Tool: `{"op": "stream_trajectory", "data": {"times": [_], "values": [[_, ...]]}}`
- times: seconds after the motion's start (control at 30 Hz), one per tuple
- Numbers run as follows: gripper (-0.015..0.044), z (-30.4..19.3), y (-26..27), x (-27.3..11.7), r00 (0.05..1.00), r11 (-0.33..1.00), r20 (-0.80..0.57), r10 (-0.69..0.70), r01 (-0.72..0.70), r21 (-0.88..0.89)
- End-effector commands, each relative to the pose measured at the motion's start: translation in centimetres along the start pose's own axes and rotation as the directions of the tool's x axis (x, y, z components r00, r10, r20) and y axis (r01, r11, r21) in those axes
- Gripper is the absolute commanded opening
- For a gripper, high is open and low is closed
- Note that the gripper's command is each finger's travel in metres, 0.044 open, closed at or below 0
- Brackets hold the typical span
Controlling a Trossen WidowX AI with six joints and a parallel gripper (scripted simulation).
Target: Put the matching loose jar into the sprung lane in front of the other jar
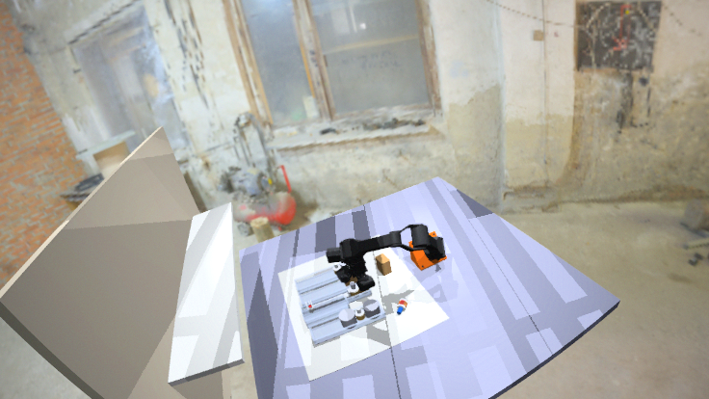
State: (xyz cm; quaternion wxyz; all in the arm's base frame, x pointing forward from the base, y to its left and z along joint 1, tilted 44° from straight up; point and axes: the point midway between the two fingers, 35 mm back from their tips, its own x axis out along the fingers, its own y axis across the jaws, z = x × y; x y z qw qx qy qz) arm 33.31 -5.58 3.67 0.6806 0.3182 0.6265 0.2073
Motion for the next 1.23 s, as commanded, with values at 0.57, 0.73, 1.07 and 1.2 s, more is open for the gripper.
{"op": "stream_trajectory", "data": {"times": [0.57, 0.73, 1.07, 1.2], "values": [[0.029, 0.0, 0.0, -1.9, 1.0, 1.0, -0.001, 0.0, 0.0, -0.004], [0.029, -0.3, 0.0, -2.0, 1.0, 1.0, -0.001, -0.001, 0.001, -0.004], [0.029, -3.4, -0.1, -2.3, 1.0, 1.0, -0.002, -0.002, 0.002, -0.002], [0.029, -4.8, -0.2, -2.2, 1.0, 1.0, -0.003, -0.002, 0.002, -0.002]]}}
